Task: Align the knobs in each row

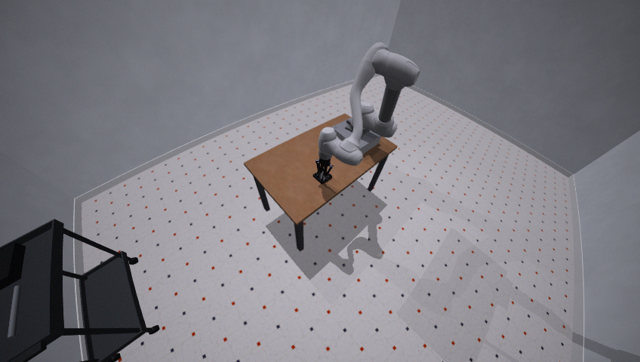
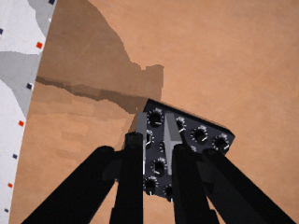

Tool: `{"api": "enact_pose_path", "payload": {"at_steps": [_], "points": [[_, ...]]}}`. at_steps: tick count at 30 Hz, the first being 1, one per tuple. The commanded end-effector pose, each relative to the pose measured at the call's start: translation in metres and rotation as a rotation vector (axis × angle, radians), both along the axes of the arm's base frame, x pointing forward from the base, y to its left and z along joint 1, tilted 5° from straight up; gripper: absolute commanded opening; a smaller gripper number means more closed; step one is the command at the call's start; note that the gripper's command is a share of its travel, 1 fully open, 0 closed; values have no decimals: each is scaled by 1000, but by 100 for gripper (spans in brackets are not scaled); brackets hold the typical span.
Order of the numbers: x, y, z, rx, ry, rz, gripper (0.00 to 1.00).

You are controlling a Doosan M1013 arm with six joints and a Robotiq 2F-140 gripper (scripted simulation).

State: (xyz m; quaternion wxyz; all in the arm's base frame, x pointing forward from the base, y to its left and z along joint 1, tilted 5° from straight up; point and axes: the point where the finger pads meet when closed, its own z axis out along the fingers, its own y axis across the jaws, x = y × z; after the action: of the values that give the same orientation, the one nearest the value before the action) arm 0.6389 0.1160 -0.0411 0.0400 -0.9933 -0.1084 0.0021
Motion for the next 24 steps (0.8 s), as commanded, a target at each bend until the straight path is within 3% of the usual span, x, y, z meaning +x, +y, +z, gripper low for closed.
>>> {"api": "enact_pose_path", "payload": {"at_steps": [1, 24], "points": [[0, 0, -1, 0, 0, 0, 12], [0, 0, -4, 0, 0, 0, 12]]}}
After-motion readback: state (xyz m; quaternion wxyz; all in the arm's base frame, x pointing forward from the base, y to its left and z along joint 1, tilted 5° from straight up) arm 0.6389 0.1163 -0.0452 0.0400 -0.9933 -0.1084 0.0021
